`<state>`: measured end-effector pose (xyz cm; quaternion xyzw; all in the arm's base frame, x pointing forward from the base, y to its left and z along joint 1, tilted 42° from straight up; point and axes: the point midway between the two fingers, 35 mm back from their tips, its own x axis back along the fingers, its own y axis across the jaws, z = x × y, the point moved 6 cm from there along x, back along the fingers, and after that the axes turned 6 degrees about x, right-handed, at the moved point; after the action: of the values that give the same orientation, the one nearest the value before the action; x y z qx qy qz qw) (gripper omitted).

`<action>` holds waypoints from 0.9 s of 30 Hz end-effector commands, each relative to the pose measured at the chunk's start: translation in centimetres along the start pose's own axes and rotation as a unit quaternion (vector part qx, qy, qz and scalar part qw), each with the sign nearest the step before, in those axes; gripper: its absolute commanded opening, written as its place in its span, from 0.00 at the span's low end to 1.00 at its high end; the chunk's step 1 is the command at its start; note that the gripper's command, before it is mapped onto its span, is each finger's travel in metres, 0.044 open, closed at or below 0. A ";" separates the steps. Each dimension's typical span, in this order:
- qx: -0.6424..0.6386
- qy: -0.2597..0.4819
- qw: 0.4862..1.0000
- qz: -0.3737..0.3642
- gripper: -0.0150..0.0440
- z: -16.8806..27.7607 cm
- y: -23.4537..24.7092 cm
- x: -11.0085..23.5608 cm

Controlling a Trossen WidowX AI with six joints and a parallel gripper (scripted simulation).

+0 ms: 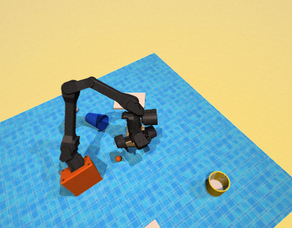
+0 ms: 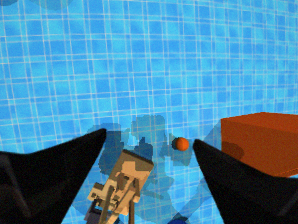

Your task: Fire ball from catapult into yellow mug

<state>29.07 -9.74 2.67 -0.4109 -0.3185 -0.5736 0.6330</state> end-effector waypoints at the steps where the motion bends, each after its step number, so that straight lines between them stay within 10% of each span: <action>1: -0.060 0.051 0.997 -0.023 1.00 3.9 0.5 0.5; 27: -0.182 0.131 0.974 -0.034 1.00 11.4 1.7 -0.9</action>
<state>31.57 -0.72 8.25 -0.4262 -0.1432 -0.6923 0.5644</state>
